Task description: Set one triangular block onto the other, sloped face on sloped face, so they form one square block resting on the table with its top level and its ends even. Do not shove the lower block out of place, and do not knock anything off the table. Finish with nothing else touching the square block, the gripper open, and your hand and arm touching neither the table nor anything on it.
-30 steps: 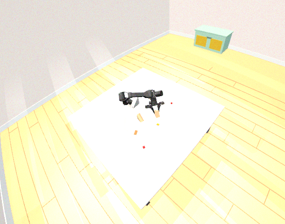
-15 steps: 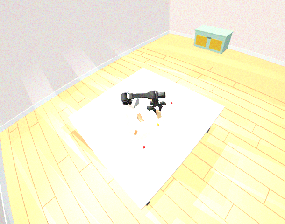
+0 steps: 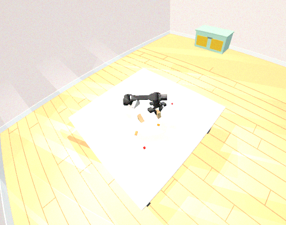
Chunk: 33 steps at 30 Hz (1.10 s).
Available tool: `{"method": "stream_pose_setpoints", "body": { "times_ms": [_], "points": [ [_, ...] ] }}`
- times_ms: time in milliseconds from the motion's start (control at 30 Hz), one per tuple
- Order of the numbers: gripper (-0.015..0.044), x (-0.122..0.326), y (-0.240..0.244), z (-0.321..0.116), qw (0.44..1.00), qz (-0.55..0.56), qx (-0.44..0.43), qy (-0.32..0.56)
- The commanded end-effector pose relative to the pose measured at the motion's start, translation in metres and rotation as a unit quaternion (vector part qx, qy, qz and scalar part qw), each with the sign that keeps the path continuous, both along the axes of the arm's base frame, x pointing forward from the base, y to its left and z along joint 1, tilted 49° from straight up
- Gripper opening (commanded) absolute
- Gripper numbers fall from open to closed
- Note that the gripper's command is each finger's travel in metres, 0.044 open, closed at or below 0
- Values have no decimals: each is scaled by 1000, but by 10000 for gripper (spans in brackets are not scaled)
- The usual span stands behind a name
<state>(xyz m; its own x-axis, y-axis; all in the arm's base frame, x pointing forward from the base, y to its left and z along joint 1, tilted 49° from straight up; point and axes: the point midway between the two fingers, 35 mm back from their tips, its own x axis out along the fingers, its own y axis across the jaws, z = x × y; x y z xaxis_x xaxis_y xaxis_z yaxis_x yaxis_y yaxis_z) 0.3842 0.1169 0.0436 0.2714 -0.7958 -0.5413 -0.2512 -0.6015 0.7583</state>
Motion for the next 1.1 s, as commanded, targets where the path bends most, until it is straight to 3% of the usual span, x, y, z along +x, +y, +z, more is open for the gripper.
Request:
{"method": "stream_pose_setpoints", "body": {
  "times_ms": [0,267,1067],
  "points": [
    [0,-1,1,5,999,-18,12,28],
    [0,-7,-1,13,995,-49,24,78],
    [0,-45,-23,97,997,-13,49,54]
  ]
}}
